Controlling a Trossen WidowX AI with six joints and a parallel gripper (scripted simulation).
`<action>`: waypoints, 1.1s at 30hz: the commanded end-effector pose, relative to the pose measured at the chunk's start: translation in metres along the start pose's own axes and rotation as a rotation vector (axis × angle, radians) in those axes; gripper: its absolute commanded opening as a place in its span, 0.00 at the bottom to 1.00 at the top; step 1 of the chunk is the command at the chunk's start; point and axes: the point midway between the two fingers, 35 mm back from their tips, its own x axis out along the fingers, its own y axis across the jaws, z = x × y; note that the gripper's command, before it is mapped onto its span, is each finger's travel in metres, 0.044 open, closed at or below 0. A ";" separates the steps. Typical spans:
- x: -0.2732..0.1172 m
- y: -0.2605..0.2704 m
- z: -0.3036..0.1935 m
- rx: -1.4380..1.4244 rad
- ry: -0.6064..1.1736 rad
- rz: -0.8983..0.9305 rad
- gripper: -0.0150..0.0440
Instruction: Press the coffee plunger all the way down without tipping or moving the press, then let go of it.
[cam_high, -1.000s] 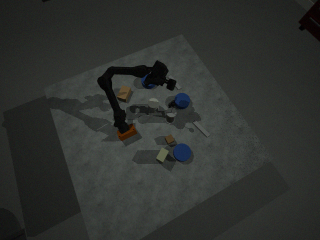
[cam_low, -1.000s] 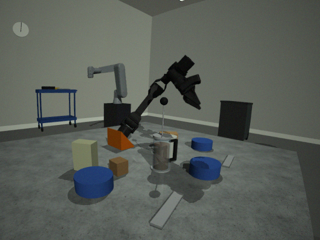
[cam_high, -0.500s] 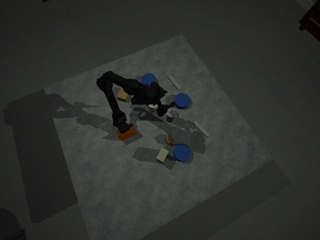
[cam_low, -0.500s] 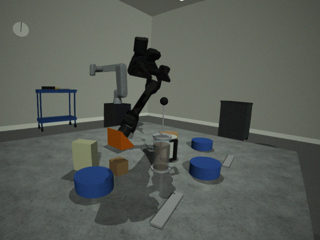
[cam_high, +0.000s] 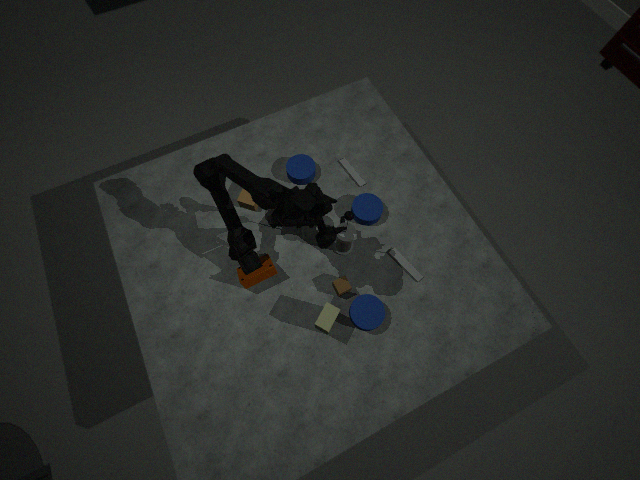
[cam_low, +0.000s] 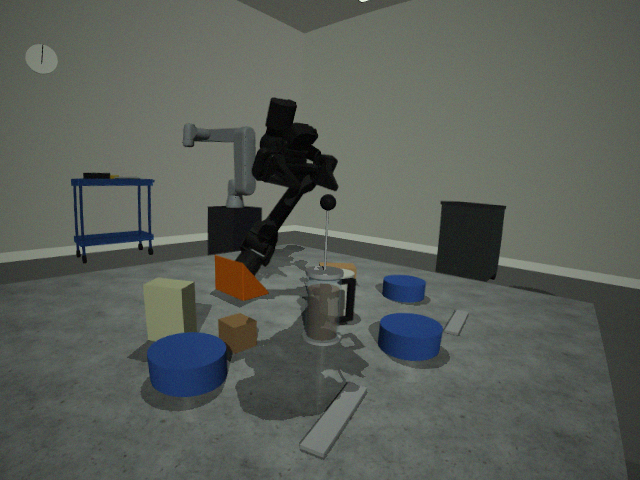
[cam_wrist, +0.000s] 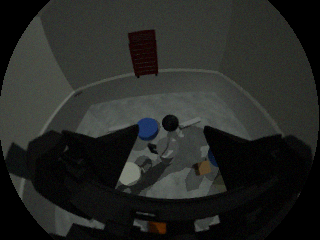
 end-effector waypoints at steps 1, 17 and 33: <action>0.004 0.000 -0.003 0.002 0.001 -0.006 1.00; 0.030 0.000 -0.003 0.001 0.001 -0.005 1.00; 0.041 0.001 -0.003 0.001 -0.001 -0.003 0.64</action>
